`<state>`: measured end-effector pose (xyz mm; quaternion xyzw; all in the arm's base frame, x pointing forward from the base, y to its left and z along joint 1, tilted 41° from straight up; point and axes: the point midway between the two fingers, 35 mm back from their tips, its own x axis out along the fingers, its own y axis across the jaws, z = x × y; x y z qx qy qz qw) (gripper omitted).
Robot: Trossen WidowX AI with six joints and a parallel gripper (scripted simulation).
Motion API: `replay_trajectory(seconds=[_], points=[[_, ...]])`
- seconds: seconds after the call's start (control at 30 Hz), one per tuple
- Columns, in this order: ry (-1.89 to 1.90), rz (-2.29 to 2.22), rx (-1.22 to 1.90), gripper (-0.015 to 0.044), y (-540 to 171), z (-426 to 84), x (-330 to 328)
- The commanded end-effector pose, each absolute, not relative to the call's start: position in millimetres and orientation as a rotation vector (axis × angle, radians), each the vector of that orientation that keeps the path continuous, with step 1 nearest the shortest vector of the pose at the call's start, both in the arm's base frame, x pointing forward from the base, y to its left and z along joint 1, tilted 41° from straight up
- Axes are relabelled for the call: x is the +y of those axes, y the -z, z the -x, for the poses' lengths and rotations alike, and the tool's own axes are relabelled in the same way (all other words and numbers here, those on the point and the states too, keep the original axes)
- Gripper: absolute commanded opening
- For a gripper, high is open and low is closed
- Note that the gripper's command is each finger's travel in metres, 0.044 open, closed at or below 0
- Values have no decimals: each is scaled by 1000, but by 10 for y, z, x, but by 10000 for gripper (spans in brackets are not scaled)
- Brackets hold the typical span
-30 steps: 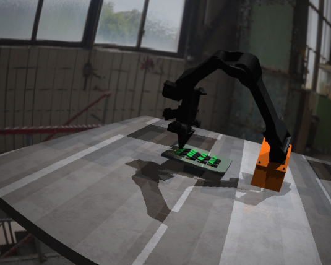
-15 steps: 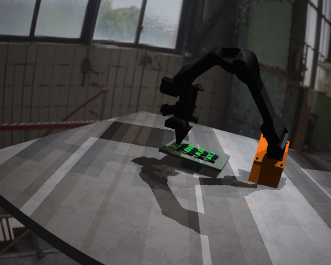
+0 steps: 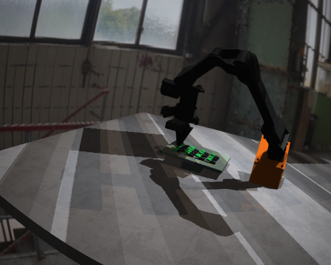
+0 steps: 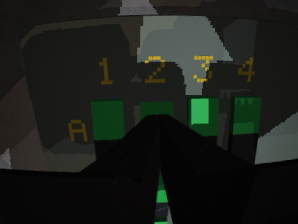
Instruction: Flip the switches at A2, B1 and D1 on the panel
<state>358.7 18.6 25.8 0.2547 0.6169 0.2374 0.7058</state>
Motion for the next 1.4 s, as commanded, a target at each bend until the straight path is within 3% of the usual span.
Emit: replay_trajectory(seconds=[0.0,1.13,1.37], points=[[-527,-572,1372,0,-252,-3588,194],[-528,-572,1372,0,-218,-3595,224],[-516,-575,1349,0,-699,-3488,-203]])
